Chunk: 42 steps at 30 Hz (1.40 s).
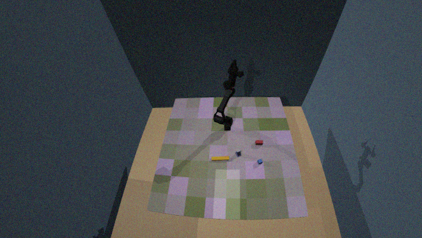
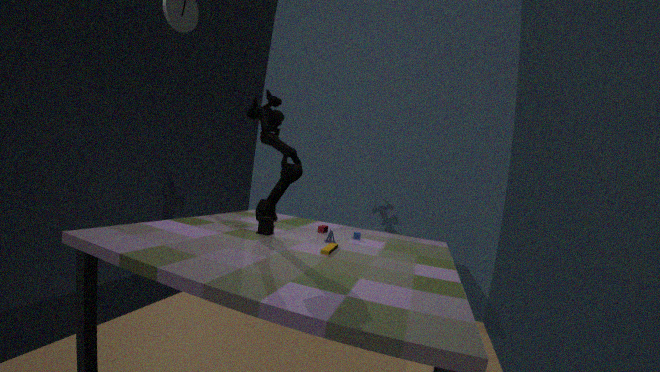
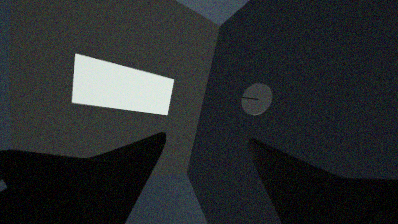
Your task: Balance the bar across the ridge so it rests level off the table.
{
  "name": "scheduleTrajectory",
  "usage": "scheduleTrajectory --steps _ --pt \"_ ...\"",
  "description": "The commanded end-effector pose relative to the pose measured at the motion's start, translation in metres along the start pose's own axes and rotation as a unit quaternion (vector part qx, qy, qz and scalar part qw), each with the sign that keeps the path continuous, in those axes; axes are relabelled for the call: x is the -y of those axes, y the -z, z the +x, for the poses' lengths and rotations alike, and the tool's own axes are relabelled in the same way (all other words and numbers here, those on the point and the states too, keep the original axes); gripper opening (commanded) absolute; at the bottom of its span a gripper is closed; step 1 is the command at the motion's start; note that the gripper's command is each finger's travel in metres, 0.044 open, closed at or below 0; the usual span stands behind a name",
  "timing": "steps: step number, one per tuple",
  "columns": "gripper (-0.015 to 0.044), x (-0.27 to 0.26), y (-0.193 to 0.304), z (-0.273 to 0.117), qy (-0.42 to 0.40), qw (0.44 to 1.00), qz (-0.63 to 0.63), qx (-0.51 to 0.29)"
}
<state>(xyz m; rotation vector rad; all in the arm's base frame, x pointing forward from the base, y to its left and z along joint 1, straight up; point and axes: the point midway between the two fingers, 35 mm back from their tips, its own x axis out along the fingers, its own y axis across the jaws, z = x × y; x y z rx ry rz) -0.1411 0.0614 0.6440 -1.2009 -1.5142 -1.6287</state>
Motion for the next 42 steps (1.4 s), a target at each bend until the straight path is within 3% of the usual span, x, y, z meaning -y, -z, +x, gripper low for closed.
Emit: scheduleTrajectory --steps 1,4,23,42 --pt "0.0374 0.001 -0.001 0.000 0.001 1.000 -0.001 0.001" --pt "0.0315 0.008 -0.009 0.001 0.014 1.000 -0.020 0.013" --pt "0.0315 0.046 -0.085 -0.004 0.100 0.976 -0.159 0.111" --pt "0.0315 0.061 -0.179 -0.032 0.192 0.912 -0.289 0.218"
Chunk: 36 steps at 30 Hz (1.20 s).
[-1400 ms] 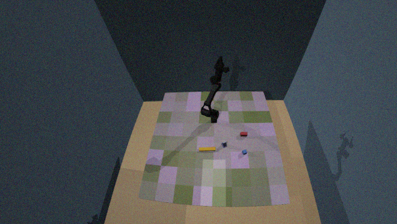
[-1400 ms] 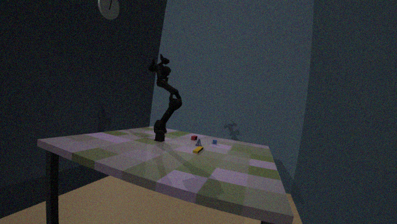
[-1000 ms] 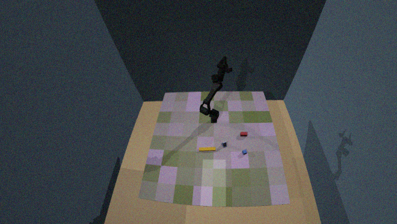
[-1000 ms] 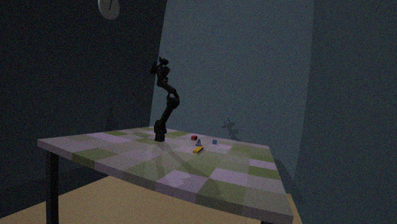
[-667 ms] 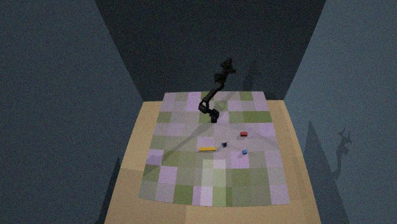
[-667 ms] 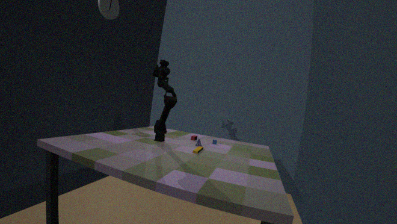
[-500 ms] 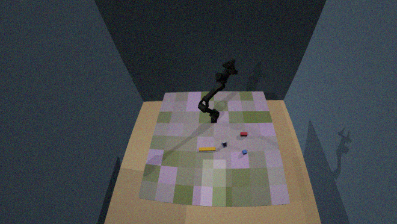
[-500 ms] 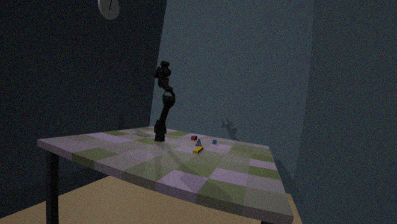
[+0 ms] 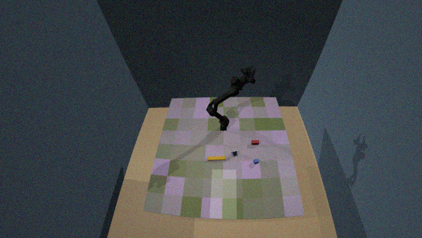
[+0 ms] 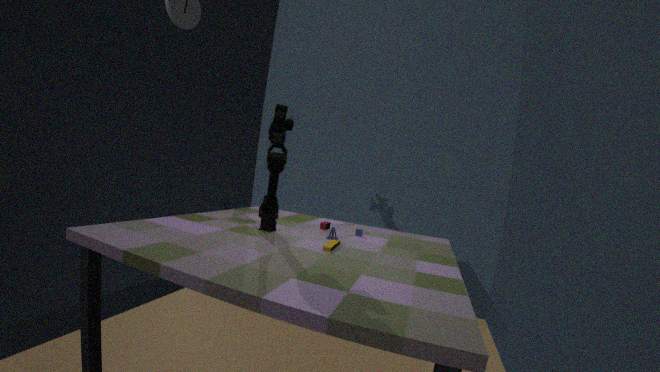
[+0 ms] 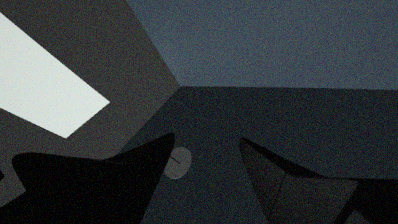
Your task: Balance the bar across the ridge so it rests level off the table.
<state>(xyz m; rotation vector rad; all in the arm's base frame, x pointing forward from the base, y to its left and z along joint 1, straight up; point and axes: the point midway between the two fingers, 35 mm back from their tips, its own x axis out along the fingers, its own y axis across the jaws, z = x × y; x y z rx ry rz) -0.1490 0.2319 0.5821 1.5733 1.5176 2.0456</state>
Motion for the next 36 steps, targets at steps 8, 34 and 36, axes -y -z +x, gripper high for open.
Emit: scheduleTrajectory --steps 8,34,36 --pt "0.0315 0.027 -0.046 0.002 0.050 0.995 -0.069 0.056" --pt "0.0315 0.081 -0.201 -0.039 0.207 0.932 -0.150 0.258" --pt "0.0315 0.082 -0.212 -0.045 0.217 0.924 -0.155 0.273"
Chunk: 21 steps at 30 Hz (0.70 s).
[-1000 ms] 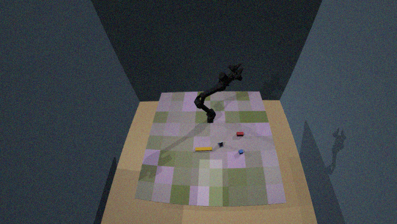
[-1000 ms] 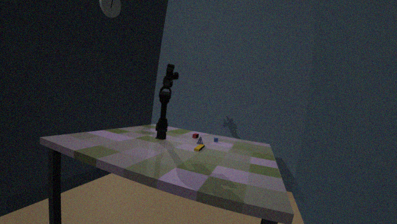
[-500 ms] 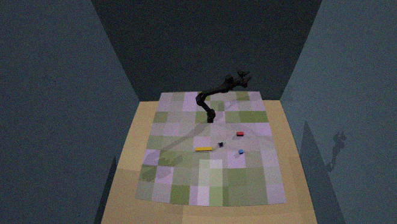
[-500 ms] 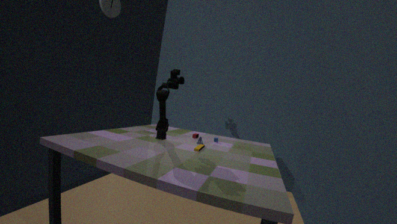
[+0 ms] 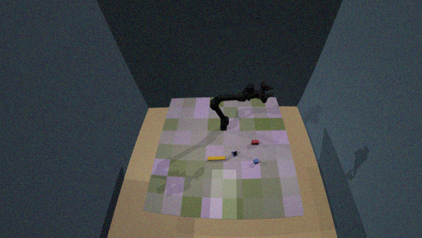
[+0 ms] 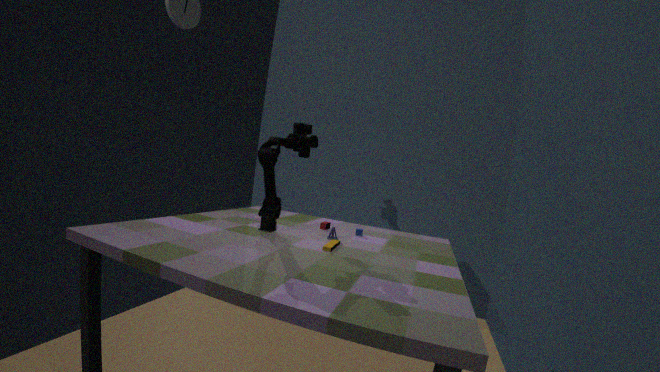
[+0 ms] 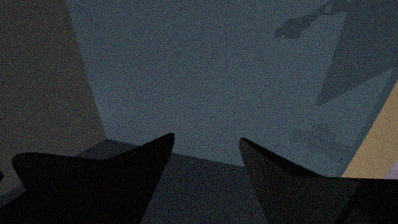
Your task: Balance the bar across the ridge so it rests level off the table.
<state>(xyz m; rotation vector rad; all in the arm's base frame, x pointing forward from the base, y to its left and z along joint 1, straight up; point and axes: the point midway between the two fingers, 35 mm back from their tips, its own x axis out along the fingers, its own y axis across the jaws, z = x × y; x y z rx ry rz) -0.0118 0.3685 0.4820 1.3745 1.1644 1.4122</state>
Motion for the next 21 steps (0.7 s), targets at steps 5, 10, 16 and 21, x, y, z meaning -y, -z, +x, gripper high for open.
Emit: scheduleTrajectory --steps 5,10,16,21 --pt "0.0315 0.021 -0.045 0.005 0.045 0.997 -0.017 0.060" --pt "0.0315 0.038 -0.075 0.004 0.079 0.992 -0.020 0.097" --pt "0.0315 0.058 -0.113 -0.001 0.120 0.982 -0.027 0.143" --pt "0.0315 0.075 -0.144 -0.010 0.156 0.970 -0.033 0.182"
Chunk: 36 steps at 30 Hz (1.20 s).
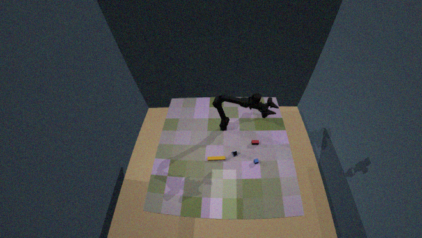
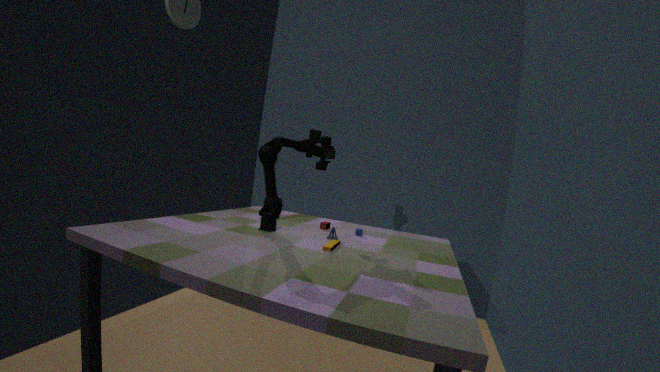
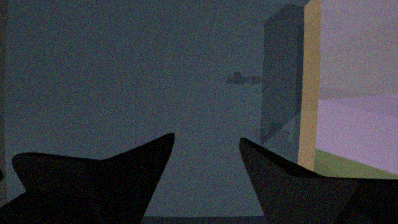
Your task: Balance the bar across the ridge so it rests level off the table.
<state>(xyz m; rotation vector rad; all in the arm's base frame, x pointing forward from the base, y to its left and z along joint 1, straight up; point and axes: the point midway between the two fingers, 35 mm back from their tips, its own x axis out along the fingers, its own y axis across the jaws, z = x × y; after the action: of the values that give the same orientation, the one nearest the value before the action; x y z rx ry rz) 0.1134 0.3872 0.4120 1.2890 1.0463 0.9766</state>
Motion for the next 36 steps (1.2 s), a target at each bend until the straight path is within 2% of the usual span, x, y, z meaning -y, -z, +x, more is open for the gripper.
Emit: scheduleTrajectory --steps 1,18,36 --pt "0.0315 0.013 -0.022 0.004 0.025 0.999 -0.007 0.029" --pt "0.0315 0.078 -0.129 -0.001 0.156 0.976 0.008 0.152" --pt "0.0315 0.149 -0.230 -0.050 0.292 0.918 0.065 0.262"
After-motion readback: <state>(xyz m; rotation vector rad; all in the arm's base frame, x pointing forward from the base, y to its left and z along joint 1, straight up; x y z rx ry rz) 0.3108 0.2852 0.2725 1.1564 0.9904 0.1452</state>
